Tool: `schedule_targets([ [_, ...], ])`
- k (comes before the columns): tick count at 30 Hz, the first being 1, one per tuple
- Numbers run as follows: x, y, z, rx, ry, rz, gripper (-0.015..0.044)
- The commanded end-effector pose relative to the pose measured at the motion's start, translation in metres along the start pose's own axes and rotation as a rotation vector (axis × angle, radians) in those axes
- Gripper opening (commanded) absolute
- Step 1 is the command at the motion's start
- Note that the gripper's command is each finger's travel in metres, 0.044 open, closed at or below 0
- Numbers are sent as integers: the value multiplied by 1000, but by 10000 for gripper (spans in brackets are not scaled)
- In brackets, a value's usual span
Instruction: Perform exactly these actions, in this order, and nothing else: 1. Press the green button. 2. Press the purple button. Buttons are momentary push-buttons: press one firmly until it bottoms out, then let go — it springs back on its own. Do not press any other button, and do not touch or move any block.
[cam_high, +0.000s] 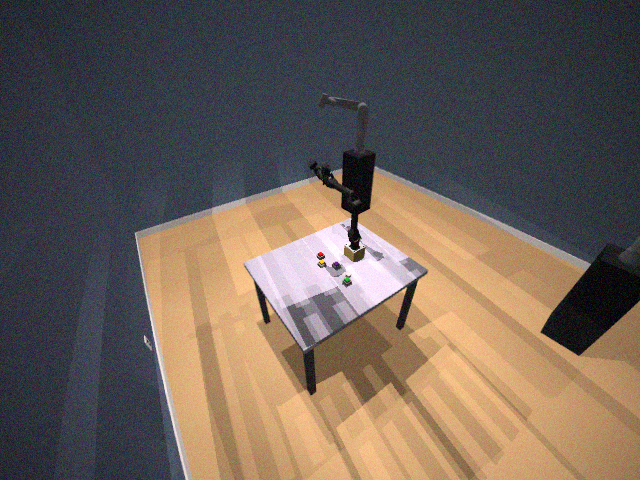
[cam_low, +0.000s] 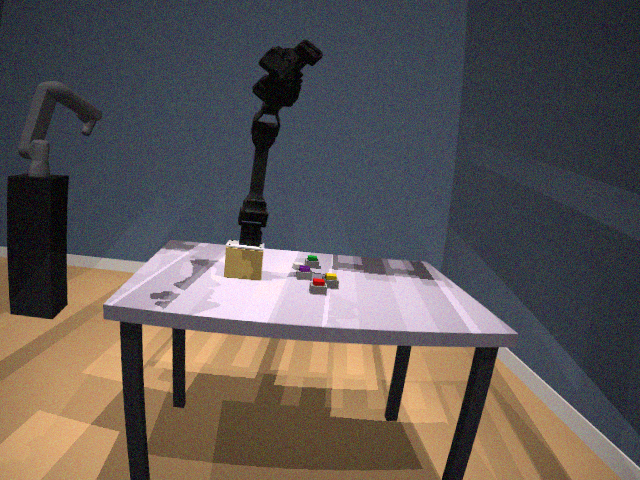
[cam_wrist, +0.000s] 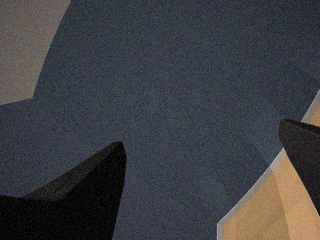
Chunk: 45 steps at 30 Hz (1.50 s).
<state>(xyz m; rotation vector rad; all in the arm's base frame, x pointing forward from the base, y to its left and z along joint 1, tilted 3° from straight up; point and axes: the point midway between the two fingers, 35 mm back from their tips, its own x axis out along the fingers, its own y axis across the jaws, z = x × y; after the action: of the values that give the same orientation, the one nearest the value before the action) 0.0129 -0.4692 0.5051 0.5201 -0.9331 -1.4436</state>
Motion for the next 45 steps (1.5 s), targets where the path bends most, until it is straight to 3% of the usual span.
schedule_targets([
  [1, -14, 13, -74, -19, 193, 4, 400],
  [12, -98, 48, -234, -103, 645, 48, 400],
  [25, -270, 69, -365, -300, 1156, 153, 400],
  [35, -431, 55, -407, -535, 1523, 276, 400],
  [45, -590, 6, -390, -865, 1847, 443, 400],
])
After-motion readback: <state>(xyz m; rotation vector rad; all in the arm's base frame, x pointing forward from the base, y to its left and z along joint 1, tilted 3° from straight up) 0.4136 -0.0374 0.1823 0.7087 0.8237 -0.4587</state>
